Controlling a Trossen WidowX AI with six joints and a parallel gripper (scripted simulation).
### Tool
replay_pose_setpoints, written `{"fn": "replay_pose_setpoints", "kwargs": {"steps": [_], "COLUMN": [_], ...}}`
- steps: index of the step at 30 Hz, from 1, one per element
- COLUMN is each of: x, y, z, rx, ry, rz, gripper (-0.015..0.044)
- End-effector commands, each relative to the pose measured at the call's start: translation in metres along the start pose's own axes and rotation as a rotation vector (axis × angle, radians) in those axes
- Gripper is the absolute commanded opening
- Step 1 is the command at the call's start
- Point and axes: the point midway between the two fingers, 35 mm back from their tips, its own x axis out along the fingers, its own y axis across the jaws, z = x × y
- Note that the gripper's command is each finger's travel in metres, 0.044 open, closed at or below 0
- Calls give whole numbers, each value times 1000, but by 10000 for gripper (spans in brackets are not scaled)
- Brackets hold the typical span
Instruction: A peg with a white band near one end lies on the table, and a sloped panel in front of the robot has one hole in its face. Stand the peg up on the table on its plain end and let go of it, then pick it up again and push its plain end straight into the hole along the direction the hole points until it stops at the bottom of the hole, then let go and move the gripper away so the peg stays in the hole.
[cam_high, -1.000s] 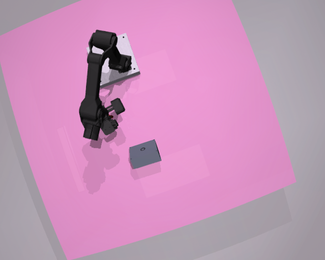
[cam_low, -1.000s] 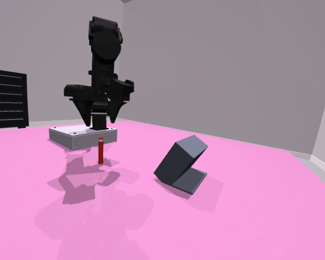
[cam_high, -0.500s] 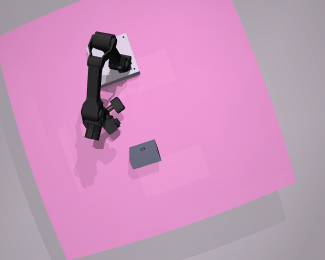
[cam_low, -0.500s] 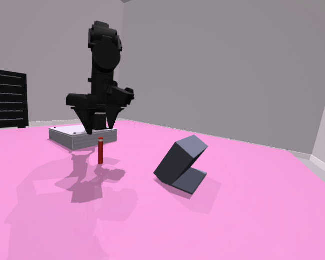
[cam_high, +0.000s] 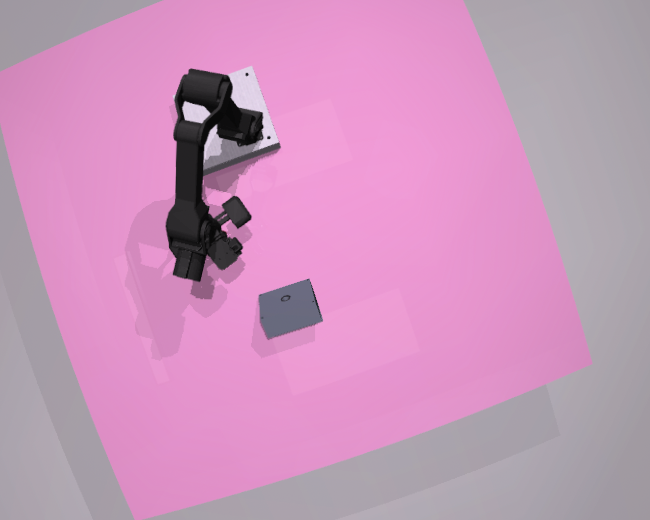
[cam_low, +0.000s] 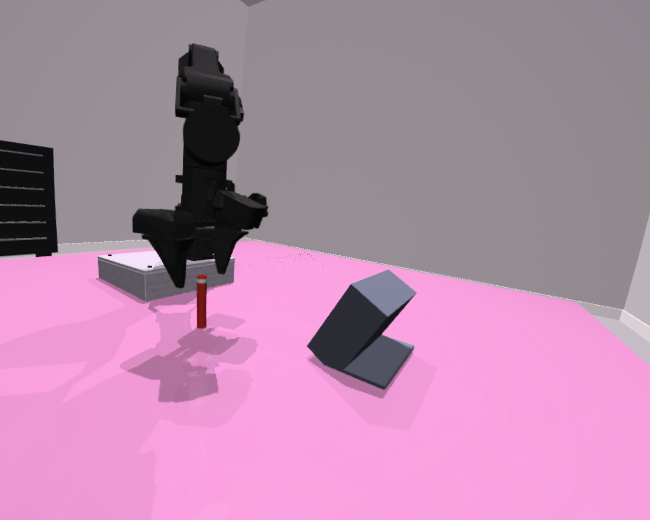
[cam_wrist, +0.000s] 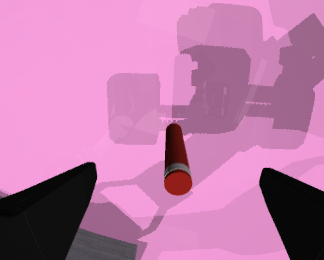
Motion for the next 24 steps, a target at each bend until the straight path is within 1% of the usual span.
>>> {"fn": "replay_pose_setpoints", "kwargs": {"steps": [1,21,24], "x": [6,37,34], "y": [0,1,1], "z": [-1,-3,-1], "rx": [-3,-3,0], "ry": [5,5,1], "rz": [-3,-3,1], "gripper": [440,440,361]}}
